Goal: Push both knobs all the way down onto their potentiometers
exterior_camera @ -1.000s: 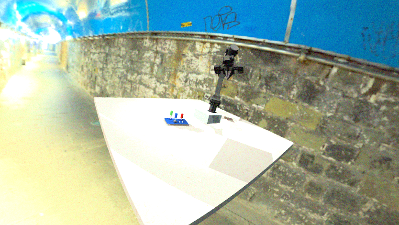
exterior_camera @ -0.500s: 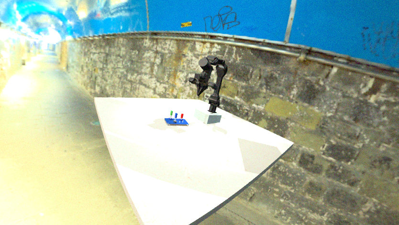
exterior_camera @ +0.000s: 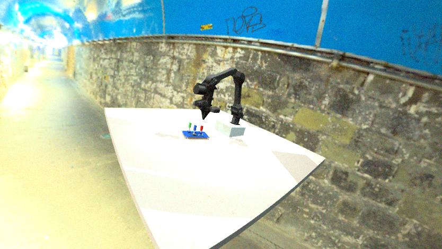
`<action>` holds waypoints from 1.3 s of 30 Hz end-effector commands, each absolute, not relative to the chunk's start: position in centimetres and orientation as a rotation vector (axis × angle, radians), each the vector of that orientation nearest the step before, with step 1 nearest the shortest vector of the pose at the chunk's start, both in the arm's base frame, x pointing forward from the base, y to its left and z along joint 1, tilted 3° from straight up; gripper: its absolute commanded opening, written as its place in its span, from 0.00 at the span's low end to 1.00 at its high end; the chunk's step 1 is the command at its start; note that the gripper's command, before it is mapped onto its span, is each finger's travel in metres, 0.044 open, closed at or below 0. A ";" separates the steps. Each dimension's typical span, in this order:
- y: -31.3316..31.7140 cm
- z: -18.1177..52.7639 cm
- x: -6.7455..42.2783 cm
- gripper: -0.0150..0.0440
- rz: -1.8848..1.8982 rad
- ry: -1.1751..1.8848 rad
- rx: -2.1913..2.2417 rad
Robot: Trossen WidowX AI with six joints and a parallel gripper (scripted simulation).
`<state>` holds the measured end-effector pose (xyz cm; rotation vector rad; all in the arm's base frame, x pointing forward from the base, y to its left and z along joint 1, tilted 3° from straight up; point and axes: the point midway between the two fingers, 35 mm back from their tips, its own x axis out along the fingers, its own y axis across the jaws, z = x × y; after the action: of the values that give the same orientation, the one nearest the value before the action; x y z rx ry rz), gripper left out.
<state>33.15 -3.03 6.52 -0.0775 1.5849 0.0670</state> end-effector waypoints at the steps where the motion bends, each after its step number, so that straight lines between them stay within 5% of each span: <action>1: -3.2 4.7 32.9 0.25 0.074 1.601 -0.084; 39: -3.2 2.5 32.8 0.25 0.074 1.601 -0.084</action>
<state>32.78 -3.18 2.62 -0.0787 1.6010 0.0718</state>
